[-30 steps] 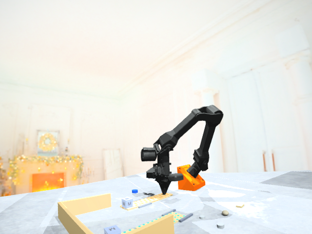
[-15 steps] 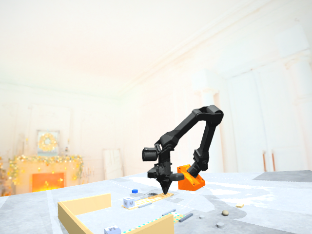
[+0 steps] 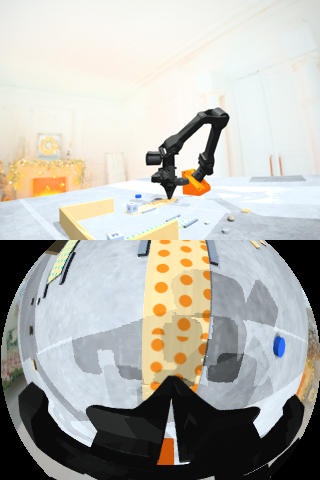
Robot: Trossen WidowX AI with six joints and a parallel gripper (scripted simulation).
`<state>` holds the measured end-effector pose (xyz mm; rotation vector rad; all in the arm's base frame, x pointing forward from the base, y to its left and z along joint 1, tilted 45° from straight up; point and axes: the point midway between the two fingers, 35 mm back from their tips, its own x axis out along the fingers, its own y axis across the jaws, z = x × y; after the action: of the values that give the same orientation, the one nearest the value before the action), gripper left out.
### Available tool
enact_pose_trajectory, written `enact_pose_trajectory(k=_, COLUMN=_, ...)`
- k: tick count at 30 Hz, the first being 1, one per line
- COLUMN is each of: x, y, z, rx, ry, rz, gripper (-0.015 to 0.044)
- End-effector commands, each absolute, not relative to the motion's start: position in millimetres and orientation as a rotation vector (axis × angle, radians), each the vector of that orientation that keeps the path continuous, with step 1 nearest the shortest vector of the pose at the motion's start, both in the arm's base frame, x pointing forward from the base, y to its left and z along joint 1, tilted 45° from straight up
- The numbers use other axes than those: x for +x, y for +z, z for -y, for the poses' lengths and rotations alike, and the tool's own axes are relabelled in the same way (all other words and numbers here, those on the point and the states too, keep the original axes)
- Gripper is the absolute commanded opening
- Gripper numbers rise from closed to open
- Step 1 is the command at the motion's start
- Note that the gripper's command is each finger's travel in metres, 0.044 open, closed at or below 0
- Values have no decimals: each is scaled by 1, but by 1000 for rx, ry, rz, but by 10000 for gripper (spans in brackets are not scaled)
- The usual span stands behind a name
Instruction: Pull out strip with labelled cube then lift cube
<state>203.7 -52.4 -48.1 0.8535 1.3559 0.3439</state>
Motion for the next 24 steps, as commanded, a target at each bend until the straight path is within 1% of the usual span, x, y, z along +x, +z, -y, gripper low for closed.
enact_pose_trajectory(k=1, x=194, y=-50, z=45, rx=862, ry=351, rz=-1389, gripper=0)
enact_pose_trajectory(k=5, x=194, y=-50, z=45, rx=862, ry=351, rz=-1389, gripper=0)
enact_pose_trajectory(k=6, x=203, y=-47, z=54, rx=854, ry=344, rz=-1358, gripper=0)
enact_pose_trajectory(k=10, x=197, y=-21, z=80, rx=860, ry=349, rz=-1388, gripper=0)
enact_pose_trajectory(k=17, x=196, y=-19, z=81, rx=860, ry=349, rz=-1389, gripper=0)
enact_pose_trajectory(k=20, x=212, y=-20, z=84, rx=879, ry=334, rz=-1395, gripper=79)
enact_pose_trajectory(k=24, x=221, y=-21, z=88, rx=881, ry=332, rz=-1395, gripper=184)
